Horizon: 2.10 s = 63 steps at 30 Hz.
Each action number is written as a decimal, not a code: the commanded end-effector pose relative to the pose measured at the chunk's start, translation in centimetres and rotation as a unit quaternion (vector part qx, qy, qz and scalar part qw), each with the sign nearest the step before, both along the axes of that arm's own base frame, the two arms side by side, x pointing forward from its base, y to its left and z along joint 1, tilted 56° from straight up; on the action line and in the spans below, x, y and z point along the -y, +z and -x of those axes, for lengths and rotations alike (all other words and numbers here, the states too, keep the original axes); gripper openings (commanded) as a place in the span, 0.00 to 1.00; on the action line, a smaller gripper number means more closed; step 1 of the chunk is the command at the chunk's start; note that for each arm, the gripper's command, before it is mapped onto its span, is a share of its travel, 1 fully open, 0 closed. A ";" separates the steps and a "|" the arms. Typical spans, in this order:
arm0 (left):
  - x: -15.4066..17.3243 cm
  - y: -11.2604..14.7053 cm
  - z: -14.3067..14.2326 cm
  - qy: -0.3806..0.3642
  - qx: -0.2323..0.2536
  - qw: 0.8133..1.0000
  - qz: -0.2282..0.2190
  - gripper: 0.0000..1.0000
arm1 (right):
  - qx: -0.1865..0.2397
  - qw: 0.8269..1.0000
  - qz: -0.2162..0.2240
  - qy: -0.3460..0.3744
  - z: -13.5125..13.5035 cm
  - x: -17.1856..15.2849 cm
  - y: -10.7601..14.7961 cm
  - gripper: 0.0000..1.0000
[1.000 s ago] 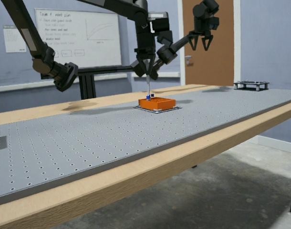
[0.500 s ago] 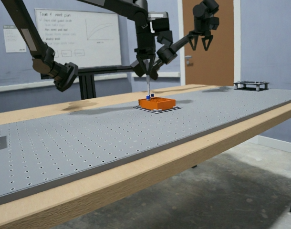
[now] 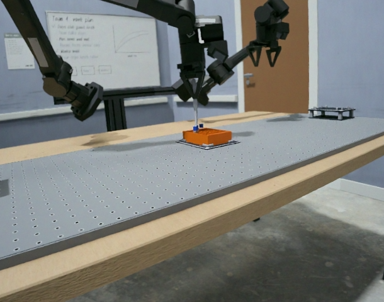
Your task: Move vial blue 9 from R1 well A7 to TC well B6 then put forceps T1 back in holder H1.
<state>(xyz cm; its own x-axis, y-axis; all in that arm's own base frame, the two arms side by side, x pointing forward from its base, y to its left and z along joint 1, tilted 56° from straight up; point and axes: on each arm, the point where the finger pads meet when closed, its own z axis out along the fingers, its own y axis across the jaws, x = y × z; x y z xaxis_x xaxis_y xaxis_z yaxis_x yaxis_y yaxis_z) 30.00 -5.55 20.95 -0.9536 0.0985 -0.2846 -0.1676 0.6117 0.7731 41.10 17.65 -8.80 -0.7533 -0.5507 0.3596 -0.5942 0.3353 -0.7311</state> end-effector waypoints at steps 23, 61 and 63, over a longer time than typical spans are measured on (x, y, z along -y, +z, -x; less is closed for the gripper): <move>0.3 0.7 -0.4 0.002 0.007 1.000 0.003 1.00 | 0.011 1.000 -0.008 0.011 -0.5 -2.2 0.8 0.11; 0.3 0.7 -0.4 0.002 0.007 1.000 0.003 1.00 | 0.018 1.000 -0.013 0.010 -0.1 -4.1 2.4 0.11; 0.3 0.7 -0.4 0.002 0.007 1.000 0.003 1.00 | 0.018 1.000 -0.013 0.008 -0.1 -4.0 2.5 0.11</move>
<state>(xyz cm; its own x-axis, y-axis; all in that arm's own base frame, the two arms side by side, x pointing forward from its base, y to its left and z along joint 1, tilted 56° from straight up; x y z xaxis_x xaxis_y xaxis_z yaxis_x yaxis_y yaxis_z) 30.00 -5.55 20.95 -0.9536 0.0985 -0.2846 -0.1676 0.6117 0.7731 40.42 19.69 -7.41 -0.7464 -0.5590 0.3611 -0.5980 0.3254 -0.7324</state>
